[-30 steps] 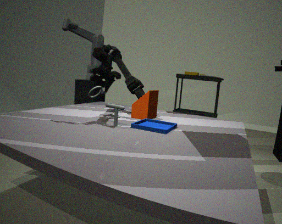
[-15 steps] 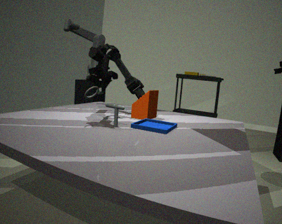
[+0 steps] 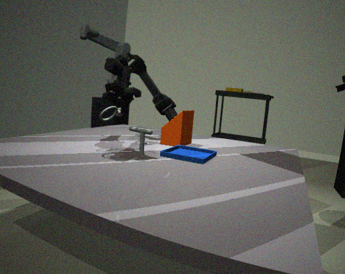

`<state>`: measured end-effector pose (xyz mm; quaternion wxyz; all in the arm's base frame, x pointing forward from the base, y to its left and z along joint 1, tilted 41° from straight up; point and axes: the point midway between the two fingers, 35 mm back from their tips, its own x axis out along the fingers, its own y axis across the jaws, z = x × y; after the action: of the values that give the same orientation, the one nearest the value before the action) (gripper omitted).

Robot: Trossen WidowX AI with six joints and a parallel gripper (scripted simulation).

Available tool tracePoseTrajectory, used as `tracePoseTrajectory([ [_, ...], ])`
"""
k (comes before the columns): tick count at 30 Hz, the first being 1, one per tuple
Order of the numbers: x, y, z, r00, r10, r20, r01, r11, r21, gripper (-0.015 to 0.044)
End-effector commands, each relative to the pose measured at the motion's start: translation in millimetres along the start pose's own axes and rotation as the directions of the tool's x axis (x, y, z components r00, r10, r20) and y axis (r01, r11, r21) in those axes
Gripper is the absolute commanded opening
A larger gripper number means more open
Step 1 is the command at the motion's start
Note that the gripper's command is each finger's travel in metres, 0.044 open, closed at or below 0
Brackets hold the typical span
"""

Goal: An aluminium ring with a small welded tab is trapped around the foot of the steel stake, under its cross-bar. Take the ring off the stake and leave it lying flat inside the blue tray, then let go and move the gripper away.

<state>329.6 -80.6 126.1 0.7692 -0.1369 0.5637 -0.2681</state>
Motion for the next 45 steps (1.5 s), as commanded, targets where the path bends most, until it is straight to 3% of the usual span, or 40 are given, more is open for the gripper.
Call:
tracePoseTrajectory([
  [1, 0, 1, 3, 1.0, 0.006, 0.004, -0.006, 1.0, -0.003, 0.0],
  [23, 1, -37, -6, 0.995, 0.091, 0.04, -0.073, 0.942, -0.329, 0.0],
  [45, -3, -74, -18, 0.982, 0.148, 0.12, -0.037, 0.764, -0.644, 0.0],
])
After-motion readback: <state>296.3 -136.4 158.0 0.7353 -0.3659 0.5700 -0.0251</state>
